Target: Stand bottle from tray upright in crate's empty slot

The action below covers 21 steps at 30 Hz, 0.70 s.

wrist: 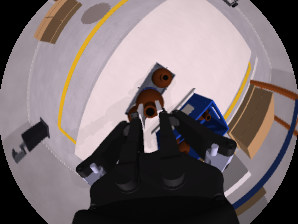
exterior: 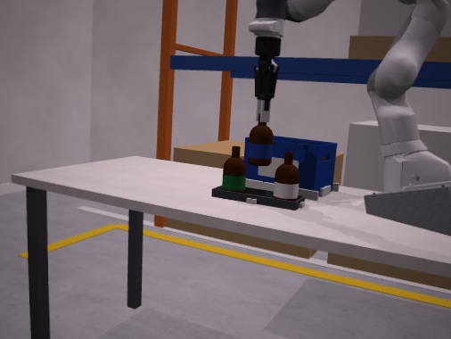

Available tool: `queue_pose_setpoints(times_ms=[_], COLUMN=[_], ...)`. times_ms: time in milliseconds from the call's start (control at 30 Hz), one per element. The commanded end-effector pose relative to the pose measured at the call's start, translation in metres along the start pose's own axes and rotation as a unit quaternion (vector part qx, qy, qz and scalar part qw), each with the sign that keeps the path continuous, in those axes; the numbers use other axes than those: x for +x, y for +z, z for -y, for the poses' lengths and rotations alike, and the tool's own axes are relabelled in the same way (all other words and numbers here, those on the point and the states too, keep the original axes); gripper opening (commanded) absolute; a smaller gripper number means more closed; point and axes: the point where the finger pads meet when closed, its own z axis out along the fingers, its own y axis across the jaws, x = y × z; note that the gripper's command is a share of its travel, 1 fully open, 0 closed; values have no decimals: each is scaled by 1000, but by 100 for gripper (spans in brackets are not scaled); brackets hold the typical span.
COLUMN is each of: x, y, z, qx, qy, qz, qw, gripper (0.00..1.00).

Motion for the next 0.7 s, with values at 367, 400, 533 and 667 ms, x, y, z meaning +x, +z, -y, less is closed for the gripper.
queue_pose_setpoints(times_ms=[367,400,533,667], x=[-1,-1,-1,-1], y=[-13,-13,-15,-15], z=[1,1,1,1], qx=[2,2,2,2], qy=[-2,-2,-2,-2], qz=[1,1,1,1], qw=[1000,1000,1000,1000], gripper=[0,0,0,0])
